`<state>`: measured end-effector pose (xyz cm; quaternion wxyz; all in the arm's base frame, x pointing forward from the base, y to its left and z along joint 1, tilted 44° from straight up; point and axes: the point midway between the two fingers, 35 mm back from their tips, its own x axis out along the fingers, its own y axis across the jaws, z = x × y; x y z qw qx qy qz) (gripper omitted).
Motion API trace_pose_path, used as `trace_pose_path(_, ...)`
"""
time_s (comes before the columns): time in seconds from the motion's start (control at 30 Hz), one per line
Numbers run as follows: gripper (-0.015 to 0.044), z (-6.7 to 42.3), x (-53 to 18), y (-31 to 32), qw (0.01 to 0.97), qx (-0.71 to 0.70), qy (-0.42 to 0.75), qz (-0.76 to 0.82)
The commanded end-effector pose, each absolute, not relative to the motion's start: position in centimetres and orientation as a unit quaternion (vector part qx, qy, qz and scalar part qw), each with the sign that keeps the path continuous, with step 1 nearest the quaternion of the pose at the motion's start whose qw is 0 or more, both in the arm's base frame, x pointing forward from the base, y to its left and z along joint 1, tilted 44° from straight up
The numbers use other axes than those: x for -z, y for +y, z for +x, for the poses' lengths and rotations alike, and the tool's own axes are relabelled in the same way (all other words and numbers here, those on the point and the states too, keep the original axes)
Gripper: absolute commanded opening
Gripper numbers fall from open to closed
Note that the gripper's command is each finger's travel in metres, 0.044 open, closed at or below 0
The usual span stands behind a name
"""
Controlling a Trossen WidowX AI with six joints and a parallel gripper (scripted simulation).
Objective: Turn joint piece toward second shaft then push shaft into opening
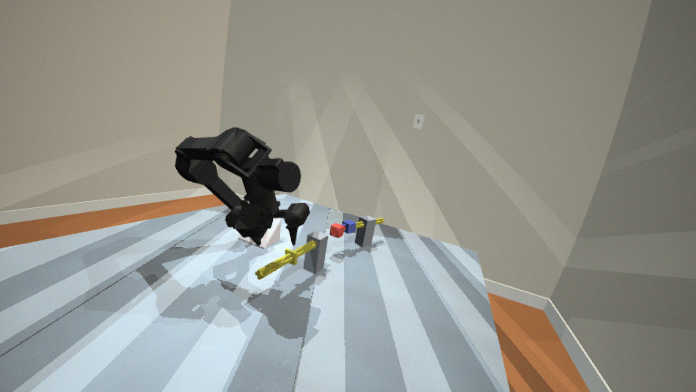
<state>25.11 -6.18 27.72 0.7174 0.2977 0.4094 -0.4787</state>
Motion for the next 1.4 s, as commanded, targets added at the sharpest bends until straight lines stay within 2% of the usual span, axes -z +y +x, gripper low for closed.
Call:
trace_pose_path(0.0, 0.044, 25.3, -26.9, -6.8, 0.709, 0.505, 0.391, 0.299)
trace_pose_path(0.43, 0.044, 25.7, -22.7, -9.9, 0.669, 0.63, 0.238, 0.315)
trace_pose_path(1.27, 0.044, 25.9, -20.6, -11.9, 0.669, 0.631, 0.235, 0.315)
trace_pose_path(1.37, 0.0361, 25.9, -20.6, -11.9, 0.669, 0.631, 0.235, 0.315)
